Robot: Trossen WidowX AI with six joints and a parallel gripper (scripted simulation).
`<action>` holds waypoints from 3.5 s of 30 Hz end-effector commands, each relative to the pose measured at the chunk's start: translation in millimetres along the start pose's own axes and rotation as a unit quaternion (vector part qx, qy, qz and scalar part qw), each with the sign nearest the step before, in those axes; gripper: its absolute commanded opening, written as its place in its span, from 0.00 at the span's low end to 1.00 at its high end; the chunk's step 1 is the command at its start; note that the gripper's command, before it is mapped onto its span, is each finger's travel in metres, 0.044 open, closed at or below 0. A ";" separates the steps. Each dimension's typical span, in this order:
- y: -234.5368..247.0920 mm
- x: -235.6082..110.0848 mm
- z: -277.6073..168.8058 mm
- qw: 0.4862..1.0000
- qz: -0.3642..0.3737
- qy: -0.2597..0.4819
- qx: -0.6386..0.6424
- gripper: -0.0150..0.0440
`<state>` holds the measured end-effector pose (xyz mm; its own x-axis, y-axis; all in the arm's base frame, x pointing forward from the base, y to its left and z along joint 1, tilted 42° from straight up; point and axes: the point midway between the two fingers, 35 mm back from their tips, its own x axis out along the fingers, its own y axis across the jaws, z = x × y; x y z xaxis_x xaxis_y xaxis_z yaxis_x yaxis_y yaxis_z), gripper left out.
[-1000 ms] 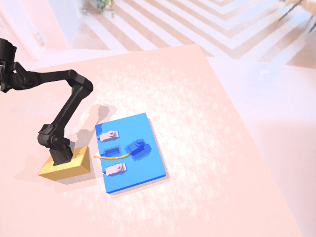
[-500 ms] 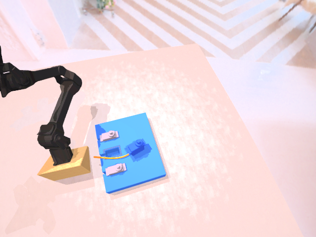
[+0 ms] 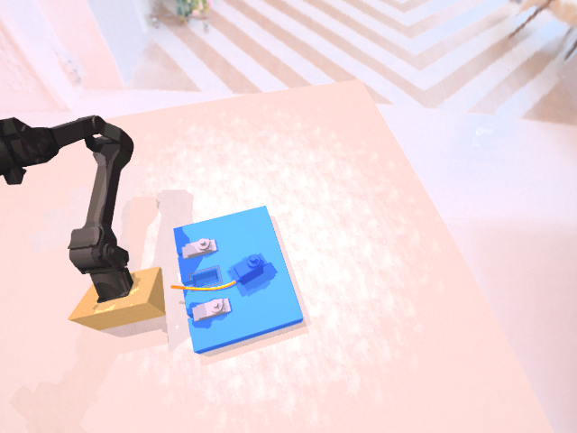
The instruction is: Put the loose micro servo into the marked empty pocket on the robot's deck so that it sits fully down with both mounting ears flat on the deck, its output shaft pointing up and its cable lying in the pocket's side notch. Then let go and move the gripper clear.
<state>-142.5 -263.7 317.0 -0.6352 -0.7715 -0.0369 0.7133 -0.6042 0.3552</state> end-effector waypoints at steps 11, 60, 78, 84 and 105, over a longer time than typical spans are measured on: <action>56.0 -4.6 -75.2 0.977 0.108 0.145 -0.110 0.25; 129.9 -227.0 -294.8 0.516 0.517 0.516 -0.447 0.25; 85.3 -335.5 -314.2 0.234 0.599 0.581 -0.498 0.25; 64.4 -368.4 -311.5 0.135 0.611 0.597 -0.502 0.25; 26.4 -415.9 -302.7 -0.014 0.609 0.619 -0.496 0.25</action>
<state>229.6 -22.5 63.0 0.0519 0.6499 -0.7583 -0.0179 0.7598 0.6499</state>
